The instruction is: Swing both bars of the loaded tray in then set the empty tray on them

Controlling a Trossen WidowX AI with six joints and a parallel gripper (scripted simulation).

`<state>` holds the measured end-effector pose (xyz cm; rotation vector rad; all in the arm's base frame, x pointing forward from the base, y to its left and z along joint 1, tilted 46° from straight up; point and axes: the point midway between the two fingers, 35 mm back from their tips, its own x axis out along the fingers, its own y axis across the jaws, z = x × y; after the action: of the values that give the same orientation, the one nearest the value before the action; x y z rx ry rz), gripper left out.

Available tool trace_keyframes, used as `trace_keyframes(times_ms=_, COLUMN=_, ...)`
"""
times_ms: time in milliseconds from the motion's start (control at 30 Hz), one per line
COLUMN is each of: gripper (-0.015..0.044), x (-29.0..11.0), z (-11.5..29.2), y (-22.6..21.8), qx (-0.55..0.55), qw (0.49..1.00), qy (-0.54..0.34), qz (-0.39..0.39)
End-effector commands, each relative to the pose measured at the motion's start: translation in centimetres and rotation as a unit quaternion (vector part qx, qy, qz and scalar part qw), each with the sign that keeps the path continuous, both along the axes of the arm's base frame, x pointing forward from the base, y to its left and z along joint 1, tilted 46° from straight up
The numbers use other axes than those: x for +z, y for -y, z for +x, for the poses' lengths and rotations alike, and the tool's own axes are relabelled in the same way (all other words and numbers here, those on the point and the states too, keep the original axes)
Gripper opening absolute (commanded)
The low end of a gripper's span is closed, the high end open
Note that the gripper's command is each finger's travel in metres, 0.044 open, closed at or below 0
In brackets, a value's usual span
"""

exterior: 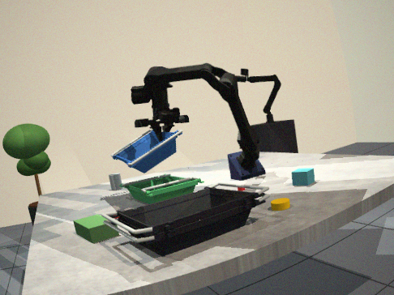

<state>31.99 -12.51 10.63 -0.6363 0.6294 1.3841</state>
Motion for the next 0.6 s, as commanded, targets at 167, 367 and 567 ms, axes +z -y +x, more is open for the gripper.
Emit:
trace_keyframes(times_ms=167, gripper=0.0000, x=0.3, z=-0.1, y=0.4, qx=-0.006, qw=1.000, qy=0.008, qz=0.001)
trace_keyframes(times_ms=367, gripper=0.0000, x=0.6, z=-0.1, y=0.1, qx=-0.007, qw=1.000, qy=0.008, qz=0.000)
trace_keyframes(times_ms=567, gripper=0.0000, x=1.4, z=-0.4, y=-0.8, qx=-0.008, qw=1.000, qy=0.009, qz=0.000)
